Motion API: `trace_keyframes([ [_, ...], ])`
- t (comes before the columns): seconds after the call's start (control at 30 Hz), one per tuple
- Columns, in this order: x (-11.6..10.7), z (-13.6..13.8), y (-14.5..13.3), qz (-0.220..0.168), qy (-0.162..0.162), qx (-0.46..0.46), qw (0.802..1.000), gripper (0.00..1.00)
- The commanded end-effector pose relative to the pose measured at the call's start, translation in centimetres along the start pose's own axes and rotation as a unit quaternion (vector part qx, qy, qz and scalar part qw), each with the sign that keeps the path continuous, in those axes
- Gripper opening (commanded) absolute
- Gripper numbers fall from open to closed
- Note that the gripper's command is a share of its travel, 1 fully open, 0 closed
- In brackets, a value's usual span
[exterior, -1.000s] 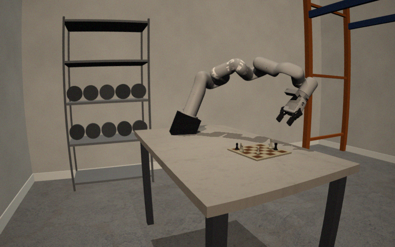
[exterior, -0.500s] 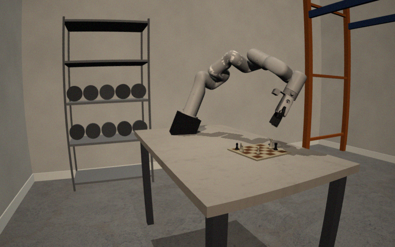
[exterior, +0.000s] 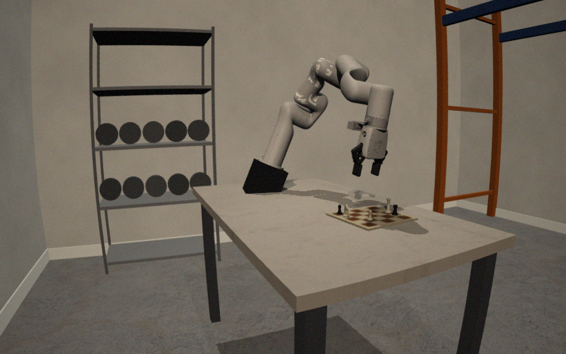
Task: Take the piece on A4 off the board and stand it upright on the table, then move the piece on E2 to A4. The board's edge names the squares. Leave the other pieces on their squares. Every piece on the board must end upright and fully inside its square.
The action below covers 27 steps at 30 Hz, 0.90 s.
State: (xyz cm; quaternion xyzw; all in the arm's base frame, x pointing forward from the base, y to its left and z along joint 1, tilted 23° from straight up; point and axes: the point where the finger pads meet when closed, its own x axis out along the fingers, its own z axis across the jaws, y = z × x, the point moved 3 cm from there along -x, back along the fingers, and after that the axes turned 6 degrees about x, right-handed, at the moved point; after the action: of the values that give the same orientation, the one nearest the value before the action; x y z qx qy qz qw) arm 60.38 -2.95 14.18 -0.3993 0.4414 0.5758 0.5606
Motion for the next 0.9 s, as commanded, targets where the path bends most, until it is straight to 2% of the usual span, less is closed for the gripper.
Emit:
trace_keyframes([
  [0.0,-0.6,-3.4,0.9,-0.051,-0.029,0.103,0.993,1.00],
  [0.07,-0.9,-5.9,1.8,-0.070,-0.050,0.179,0.980,1.00],
  [0.17,-1.0,-7.2,2.4,-0.080,-0.060,0.217,0.971,1.00],
  [0.87,-1.0,-7.2,2.4,-0.080,-0.061,0.223,0.970,1.00],
])
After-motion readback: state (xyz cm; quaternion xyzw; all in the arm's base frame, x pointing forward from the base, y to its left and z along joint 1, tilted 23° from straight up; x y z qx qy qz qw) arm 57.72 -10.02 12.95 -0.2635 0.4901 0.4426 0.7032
